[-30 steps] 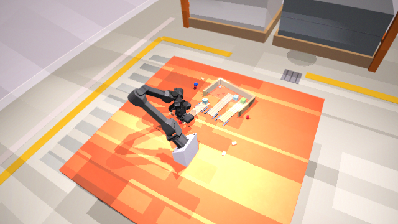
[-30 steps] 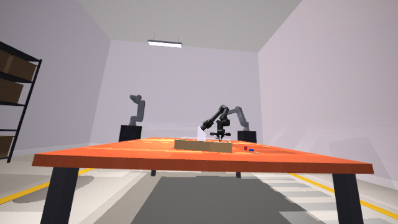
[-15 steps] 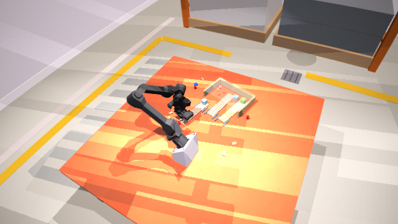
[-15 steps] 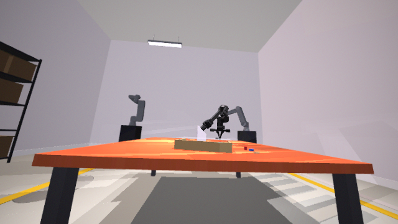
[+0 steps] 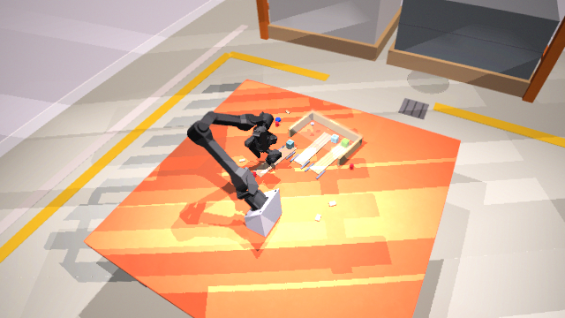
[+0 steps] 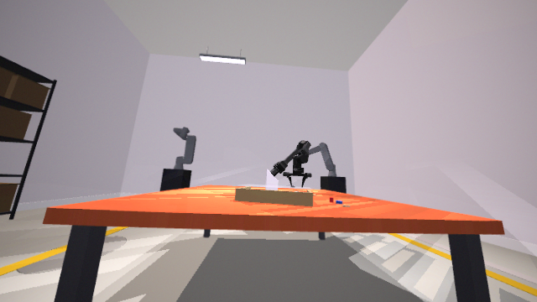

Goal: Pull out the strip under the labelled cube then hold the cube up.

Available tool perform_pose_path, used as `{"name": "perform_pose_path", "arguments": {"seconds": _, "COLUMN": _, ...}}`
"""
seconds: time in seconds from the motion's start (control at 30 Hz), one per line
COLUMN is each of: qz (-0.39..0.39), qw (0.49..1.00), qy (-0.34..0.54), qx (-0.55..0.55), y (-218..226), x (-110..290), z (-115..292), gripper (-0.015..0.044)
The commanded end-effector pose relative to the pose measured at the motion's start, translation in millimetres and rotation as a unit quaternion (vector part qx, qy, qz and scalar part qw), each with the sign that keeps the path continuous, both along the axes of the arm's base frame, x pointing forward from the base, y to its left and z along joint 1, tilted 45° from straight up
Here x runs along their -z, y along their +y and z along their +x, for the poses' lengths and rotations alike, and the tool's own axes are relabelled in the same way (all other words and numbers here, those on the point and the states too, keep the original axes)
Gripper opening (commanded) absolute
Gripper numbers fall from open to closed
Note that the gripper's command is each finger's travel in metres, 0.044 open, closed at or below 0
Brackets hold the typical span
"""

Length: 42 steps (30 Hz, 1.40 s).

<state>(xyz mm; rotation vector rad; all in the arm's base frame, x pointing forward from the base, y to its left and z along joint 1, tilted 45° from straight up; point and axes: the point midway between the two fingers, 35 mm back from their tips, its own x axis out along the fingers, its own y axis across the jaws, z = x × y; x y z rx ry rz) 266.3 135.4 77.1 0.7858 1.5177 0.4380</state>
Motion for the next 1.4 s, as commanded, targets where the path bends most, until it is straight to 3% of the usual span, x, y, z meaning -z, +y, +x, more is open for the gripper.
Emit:
{"name": "perform_pose_path", "arguments": {"seconds": 0.0, "qz": 0.001, "qw": 1.0, "qy": -0.002, "qx": -0.001, "y": -3.6, "x": 0.3, "z": 14.8, "gripper": 0.042}}
{"name": "perform_pose_path", "arguments": {"seconds": 0.03, "qz": 0.001, "qw": 1.0, "qy": -0.002, "qx": -0.001, "y": -4.6, "x": 0.5, "z": 18.4, "gripper": 0.044}}
{"name": "perform_pose_path", "arguments": {"seconds": 1.37, "qz": 0.0, "qw": 1.0, "qy": -0.006, "qx": -0.001, "y": -44.4, "x": 7.5, "z": 160.8, "gripper": 0.044}}
